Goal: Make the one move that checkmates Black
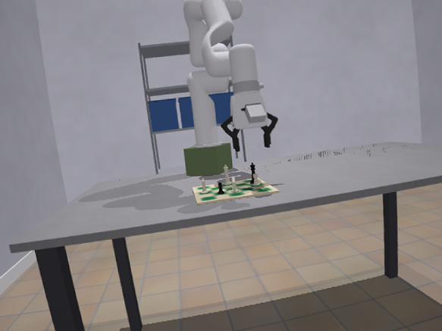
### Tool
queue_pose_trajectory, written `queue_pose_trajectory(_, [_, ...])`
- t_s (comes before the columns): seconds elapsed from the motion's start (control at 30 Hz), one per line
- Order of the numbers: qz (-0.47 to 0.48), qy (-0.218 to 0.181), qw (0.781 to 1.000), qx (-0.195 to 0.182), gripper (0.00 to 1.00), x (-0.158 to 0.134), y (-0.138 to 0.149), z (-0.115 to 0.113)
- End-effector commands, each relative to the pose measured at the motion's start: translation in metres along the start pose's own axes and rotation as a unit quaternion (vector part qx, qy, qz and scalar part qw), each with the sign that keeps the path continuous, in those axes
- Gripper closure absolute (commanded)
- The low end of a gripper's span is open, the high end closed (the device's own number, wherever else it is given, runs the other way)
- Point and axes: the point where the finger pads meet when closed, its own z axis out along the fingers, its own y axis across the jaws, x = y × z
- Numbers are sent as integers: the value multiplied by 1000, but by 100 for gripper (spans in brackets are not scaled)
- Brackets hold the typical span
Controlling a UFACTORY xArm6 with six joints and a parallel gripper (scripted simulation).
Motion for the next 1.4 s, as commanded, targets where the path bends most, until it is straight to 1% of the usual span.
queue_pose_trajectory(0.0, [0, 2, 1000, 0, 0, 2, 0, -2])
queue_pose_trajectory(0.43, [0, 2, 1000, 0, 0, 2, 0, -2])
queue_pose_trajectory(0.57, [0, 2, 1000, 0, 0, 2, 0, -6])
queue_pose_trajectory(0.77, [0, 2, 1000, 0, 0, 2, 0, -26])
queue_pose_trajectory(0.83, [0, 2, 1000, 0, 0, 2, 0, -26])
queue_pose_trajectory(1.17, [0, 2, 1000, 0, 0, 1, 0, -68])
queue_pose_trajectory(1.37, [0, 2, 1000, 0, 0, 1, 0, -76])
